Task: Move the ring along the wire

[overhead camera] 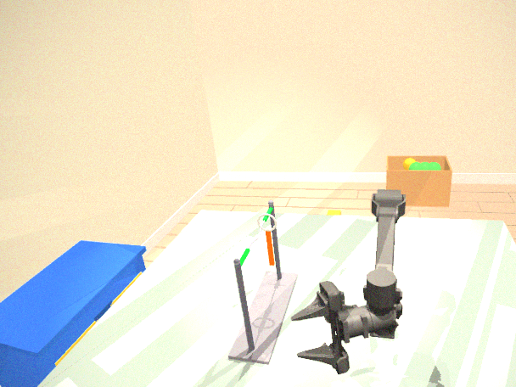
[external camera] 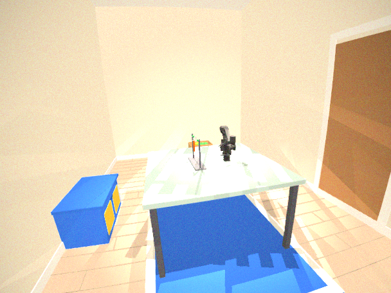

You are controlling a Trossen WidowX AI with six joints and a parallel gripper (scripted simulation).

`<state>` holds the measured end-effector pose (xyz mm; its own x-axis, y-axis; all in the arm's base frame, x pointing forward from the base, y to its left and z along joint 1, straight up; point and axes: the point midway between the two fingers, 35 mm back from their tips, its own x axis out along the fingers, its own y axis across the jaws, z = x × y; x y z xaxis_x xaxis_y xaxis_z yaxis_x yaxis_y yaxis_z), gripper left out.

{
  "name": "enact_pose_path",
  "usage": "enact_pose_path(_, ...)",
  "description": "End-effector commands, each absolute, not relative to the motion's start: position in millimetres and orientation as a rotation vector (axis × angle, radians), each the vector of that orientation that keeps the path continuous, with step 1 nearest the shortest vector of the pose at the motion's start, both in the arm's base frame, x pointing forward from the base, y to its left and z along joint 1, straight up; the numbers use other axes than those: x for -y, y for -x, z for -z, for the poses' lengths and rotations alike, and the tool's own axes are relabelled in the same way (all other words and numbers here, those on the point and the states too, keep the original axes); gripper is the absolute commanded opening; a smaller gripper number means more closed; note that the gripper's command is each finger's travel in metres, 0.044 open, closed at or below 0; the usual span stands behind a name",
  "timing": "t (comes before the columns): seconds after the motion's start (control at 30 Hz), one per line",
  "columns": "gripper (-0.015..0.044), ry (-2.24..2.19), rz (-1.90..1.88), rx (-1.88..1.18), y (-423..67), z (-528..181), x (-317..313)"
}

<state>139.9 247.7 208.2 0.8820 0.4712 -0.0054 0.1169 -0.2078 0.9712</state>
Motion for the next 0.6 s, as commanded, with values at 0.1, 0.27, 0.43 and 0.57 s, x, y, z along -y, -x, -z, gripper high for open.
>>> enact_pose_path(0.1, 0.0295, -1.738, -0.347, -0.445, -145, -206, -248)
enact_pose_path(0.27, 0.0164, -1.629, -0.360, -0.439, -161, -199, -247)
enact_pose_path(0.43, 0.0160, -1.513, -0.371, -0.436, -179, -191, -245)
enact_pose_path(0.57, 0.0160, -1.423, -0.378, -0.437, -192, -184, -241)
